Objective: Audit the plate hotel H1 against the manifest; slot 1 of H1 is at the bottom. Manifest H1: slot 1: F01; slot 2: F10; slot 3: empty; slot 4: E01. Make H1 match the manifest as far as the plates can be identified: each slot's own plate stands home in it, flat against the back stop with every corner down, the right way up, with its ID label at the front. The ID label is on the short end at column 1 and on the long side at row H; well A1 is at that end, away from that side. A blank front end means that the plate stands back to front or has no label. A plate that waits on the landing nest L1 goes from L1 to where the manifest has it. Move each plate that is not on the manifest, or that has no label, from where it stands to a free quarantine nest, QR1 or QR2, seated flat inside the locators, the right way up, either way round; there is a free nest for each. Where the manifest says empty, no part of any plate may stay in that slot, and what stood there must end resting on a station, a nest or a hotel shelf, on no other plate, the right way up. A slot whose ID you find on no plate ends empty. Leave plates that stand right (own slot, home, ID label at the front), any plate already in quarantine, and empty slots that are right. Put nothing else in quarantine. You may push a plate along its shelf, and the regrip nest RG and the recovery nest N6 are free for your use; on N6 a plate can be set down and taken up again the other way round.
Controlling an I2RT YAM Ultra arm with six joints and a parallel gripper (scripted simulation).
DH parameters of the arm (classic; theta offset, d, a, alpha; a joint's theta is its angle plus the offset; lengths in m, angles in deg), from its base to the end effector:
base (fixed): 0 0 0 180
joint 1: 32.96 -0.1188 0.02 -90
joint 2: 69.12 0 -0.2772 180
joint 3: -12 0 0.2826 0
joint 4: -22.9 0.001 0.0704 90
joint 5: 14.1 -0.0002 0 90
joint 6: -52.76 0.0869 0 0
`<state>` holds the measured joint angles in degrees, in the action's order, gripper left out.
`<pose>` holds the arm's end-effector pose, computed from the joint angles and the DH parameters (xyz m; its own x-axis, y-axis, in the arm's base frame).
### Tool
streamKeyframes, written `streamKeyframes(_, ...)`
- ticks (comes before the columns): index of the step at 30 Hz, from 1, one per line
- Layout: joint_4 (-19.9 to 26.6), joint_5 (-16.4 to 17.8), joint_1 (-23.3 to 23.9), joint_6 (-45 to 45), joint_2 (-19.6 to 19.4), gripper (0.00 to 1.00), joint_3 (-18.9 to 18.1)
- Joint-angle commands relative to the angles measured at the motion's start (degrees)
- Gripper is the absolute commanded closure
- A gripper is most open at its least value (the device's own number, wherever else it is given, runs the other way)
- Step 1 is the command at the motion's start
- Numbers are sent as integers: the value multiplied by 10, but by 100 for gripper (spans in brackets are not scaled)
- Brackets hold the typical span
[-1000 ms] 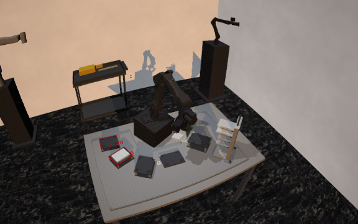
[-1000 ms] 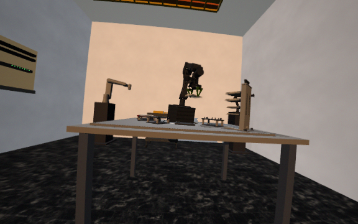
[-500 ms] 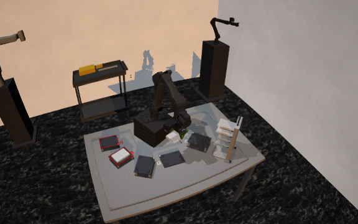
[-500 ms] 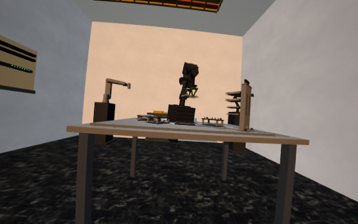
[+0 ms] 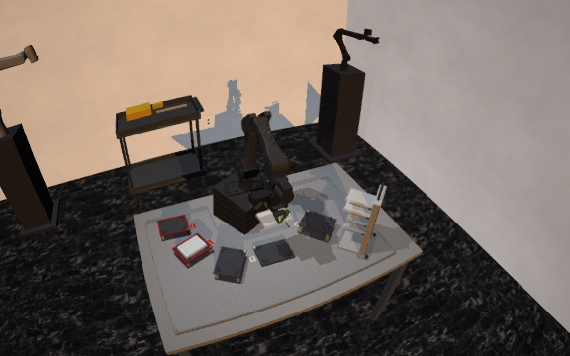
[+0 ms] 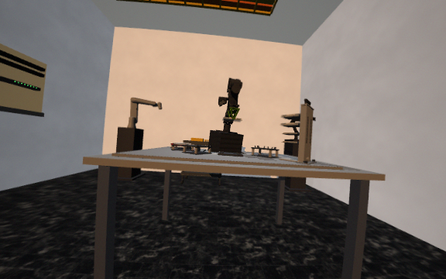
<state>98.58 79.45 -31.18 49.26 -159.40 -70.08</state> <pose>0.3177 -0.0035 0.1994 -0.0363 0.9978 0.0549 0.9935 0.0301 0.1102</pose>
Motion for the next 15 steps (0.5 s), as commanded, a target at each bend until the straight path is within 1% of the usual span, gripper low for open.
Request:
streamKeyframes(1, -1, -1, 0, 60, 8, 14, -2)
streamKeyframes(3, -1, -1, 0, 60, 8, 14, -2)
streamKeyframes(15, -73, -2, -6, 66, -17, 14, 44)
